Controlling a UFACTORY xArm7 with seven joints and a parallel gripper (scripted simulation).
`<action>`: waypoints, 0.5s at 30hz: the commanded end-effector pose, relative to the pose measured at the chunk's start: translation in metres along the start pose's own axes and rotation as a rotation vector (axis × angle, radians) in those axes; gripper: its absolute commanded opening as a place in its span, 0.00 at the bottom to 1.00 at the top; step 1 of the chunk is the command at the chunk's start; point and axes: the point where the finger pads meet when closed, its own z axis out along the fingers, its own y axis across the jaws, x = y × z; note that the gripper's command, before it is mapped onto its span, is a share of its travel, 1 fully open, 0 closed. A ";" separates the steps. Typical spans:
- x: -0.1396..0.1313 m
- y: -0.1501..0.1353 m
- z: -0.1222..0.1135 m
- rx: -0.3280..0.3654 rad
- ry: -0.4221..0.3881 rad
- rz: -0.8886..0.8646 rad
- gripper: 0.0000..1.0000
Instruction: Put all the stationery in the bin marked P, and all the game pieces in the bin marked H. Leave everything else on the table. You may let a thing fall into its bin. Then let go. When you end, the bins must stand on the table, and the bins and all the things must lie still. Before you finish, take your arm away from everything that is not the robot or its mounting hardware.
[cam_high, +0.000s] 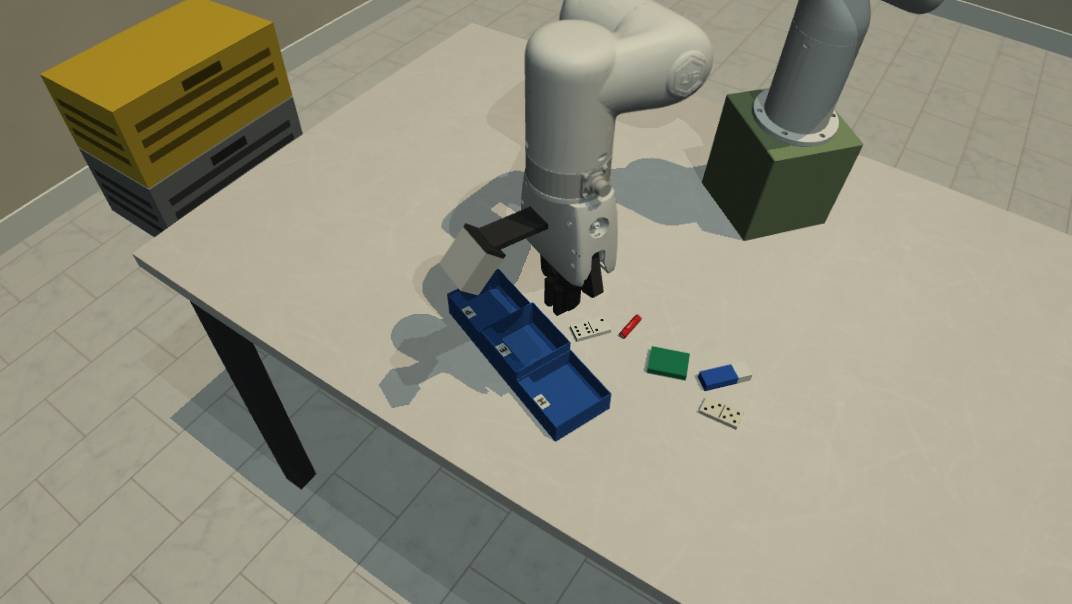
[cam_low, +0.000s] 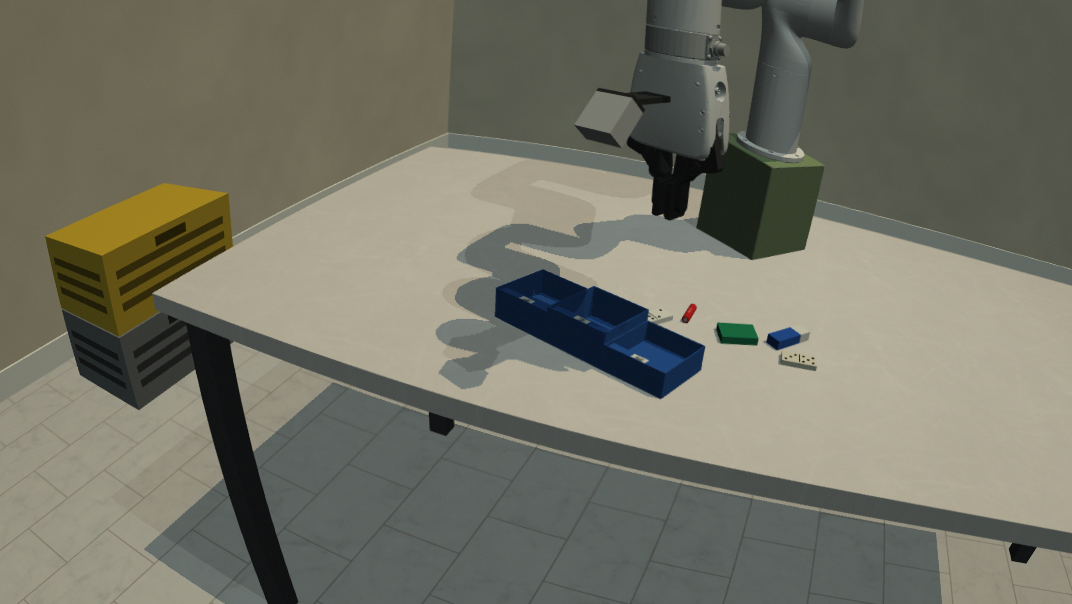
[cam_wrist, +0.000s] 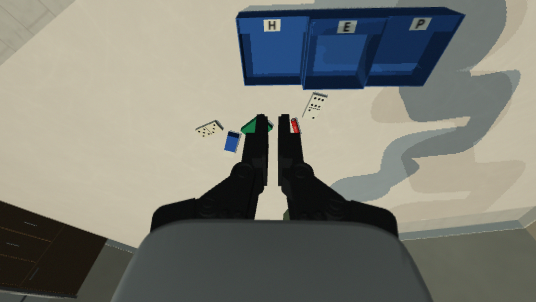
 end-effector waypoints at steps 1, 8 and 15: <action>-0.001 0.000 -0.016 0.000 -0.001 -0.001 0.07; -0.001 0.000 -0.016 0.000 -0.001 -0.001 0.07; -0.026 -0.006 0.005 0.000 -0.001 0.199 0.56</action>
